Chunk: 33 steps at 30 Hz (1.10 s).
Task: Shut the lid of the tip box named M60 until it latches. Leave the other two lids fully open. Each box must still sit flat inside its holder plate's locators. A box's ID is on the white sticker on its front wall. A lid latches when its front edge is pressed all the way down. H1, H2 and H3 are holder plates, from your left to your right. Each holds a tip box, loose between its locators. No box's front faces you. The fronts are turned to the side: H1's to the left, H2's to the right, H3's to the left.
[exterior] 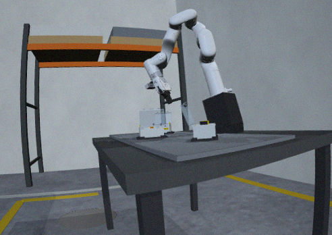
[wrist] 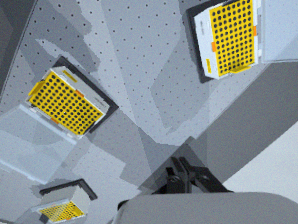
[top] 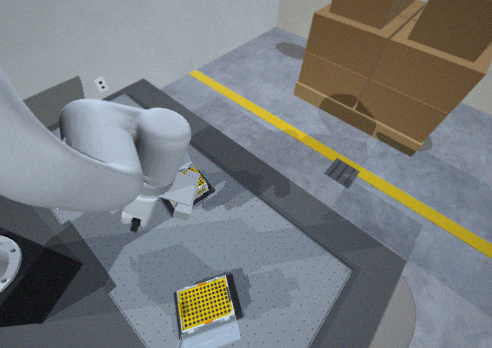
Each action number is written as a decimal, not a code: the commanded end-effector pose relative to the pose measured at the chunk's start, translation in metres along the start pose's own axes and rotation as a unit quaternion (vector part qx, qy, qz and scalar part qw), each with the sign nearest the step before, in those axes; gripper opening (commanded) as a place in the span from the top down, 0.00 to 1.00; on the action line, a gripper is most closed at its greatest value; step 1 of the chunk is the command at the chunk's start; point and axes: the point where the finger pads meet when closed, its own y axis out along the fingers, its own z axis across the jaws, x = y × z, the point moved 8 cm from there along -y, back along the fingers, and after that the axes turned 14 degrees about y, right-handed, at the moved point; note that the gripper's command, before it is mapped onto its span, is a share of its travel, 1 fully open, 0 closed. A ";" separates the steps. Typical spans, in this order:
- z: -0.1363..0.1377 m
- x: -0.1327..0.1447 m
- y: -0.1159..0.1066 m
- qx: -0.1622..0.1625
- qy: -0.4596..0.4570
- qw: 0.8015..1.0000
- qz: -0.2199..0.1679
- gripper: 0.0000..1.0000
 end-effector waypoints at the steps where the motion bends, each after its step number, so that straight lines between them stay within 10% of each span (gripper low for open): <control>1: -0.004 -0.002 -0.001 0.019 -0.073 0.997 -0.011 1.00; 19: -0.012 -0.004 0.004 0.063 -0.225 0.972 -0.023 1.00; 33: -0.027 -0.029 0.068 0.063 -0.225 0.972 -0.023 1.00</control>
